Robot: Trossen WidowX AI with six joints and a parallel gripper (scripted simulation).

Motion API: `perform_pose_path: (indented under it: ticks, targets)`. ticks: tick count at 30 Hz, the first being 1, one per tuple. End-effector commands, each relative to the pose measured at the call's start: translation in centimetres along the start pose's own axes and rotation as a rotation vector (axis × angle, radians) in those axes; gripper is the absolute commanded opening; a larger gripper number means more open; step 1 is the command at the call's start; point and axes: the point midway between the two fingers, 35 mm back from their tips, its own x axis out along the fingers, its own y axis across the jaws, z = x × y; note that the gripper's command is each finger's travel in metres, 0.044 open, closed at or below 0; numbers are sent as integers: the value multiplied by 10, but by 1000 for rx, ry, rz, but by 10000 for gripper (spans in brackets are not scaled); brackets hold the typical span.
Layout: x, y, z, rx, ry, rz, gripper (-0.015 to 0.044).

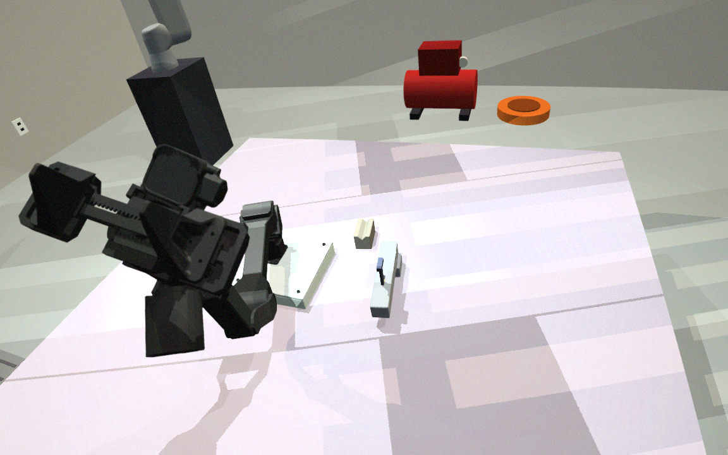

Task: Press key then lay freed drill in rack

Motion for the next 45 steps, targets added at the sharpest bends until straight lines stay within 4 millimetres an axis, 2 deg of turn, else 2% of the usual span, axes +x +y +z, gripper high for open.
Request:
perform_pose_path:
  ticks: [1,9,10,15,18,23,29,34,38,42,45]
  targets:
    - [0,0,0,0,0,0,374]
    - [0,-2,2,-5,-4,-5,164]
    - [2,-9,7,-18,-14,-21,138]
    - [6,-66,54,-178,-107,-146,6]
    - [5,-95,76,-293,-154,-201,0]
    - [-2,-145,135,-413,-246,-323,0]
    - [-14,-183,186,-636,-330,-429,0]
    - [-40,-217,260,-955,-445,-583,0]
    - [-61,-227,313,-1176,-526,-696,0]
    - [-95,-215,370,-1342,-666,-783,0]
    - [-113,-206,402,-1478,-732,-861,0]
